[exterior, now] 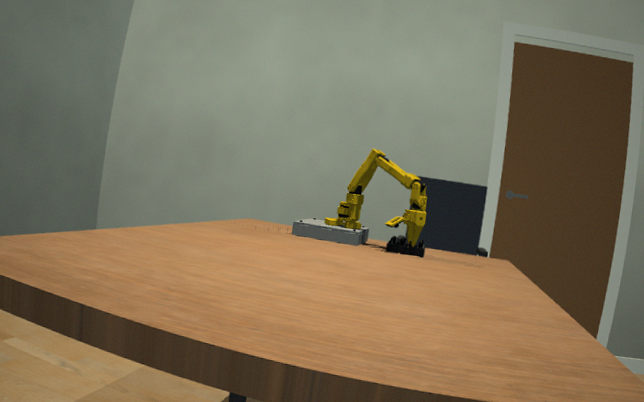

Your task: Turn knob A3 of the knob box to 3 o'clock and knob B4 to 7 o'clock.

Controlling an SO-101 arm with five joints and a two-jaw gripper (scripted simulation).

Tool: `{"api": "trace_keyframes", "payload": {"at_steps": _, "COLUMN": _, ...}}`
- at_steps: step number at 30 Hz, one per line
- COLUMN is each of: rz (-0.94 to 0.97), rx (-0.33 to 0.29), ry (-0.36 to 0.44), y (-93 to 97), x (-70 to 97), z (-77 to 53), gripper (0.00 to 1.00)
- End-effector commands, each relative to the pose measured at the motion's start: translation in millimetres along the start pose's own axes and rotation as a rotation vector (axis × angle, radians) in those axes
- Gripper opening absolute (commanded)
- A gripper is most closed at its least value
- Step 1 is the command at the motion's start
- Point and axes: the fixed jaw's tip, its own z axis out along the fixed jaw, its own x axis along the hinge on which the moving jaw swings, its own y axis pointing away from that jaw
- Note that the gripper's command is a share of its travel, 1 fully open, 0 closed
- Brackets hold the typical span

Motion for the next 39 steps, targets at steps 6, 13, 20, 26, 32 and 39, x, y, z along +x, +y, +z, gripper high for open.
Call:
{"api": "trace_keyframes", "payload": {"at_steps": 6, "rz": -0.021, "rx": 0.010, "ry": -0.014, "y": -2.1, "x": -4.0, "z": 2.6, "gripper": 0.01}}
{"api": "trace_keyframes", "payload": {"at_steps": 13, "rz": -0.023, "rx": 0.010, "ry": -0.014, "y": -2.0, "x": -4.0, "z": 2.6, "gripper": 0.01}}
{"api": "trace_keyframes", "payload": {"at_steps": 20, "rz": -0.023, "rx": 0.010, "ry": -0.014, "y": -1.7, "x": -4.4, "z": 2.6, "gripper": 0.03}}
{"api": "trace_keyframes", "payload": {"at_steps": 26, "rz": -0.023, "rx": 0.010, "ry": -0.014, "y": -1.3, "x": -4.7, "z": 2.6, "gripper": 0.05}}
{"api": "trace_keyframes", "payload": {"at_steps": 32, "rz": -0.023, "rx": 0.010, "ry": -0.014, "y": -0.8, "x": -5.3, "z": 2.6, "gripper": 0.07}}
{"api": "trace_keyframes", "payload": {"at_steps": 39, "rz": -0.023, "rx": 0.010, "ry": -0.014, "y": -0.6, "x": -5.5, "z": 2.6, "gripper": 0.08}}
